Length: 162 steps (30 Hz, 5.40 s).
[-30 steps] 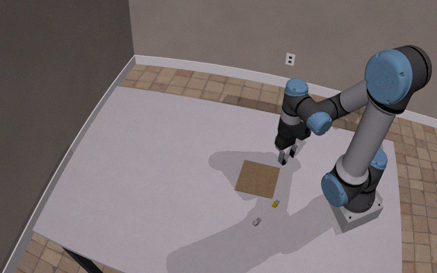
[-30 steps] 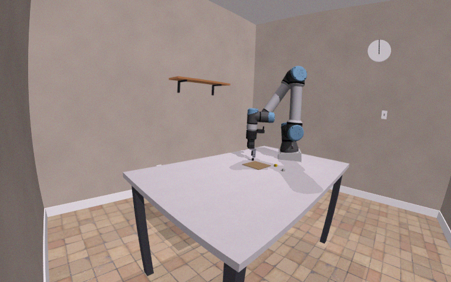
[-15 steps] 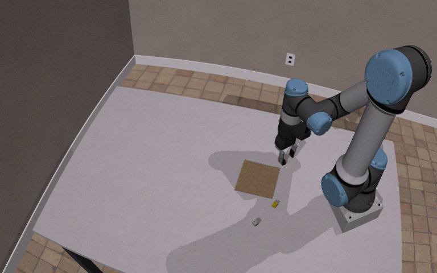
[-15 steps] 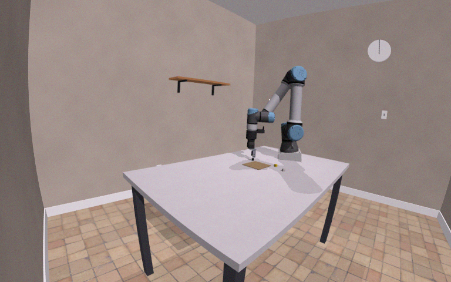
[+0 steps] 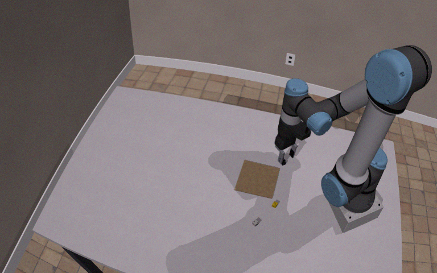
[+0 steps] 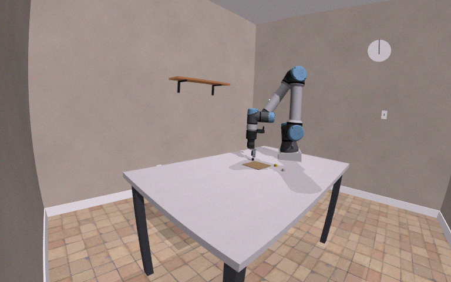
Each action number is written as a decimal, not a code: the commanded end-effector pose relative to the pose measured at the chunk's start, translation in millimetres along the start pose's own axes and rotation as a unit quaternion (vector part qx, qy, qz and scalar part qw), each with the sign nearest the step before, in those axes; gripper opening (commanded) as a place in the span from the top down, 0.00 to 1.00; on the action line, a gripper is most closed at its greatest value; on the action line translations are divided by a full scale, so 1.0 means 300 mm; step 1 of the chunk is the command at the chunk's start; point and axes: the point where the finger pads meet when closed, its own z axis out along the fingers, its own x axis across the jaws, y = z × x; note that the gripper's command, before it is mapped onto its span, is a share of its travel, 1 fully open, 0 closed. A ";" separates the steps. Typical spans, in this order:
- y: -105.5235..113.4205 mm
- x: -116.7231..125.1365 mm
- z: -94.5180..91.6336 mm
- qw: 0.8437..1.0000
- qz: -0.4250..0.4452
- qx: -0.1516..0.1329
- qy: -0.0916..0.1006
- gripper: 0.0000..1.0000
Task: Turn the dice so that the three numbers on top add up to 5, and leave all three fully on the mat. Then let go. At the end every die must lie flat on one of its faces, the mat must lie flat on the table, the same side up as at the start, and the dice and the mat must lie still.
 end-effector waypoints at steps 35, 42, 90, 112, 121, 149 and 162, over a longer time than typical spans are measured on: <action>-0.200 0.205 -0.001 1.000 0.000 -0.001 0.000 0.00; -0.277 0.283 -0.001 1.000 0.000 -0.001 0.000 0.00; -0.457 0.466 0.000 1.000 0.000 -0.001 0.000 0.00; -0.457 0.466 0.000 1.000 0.000 -0.001 0.000 0.00; -0.457 0.466 0.000 1.000 0.000 -0.001 0.000 0.00; -0.526 0.730 0.000 1.000 0.000 -0.001 0.000 0.00; -0.543 0.796 0.000 1.000 0.000 -0.001 0.000 0.00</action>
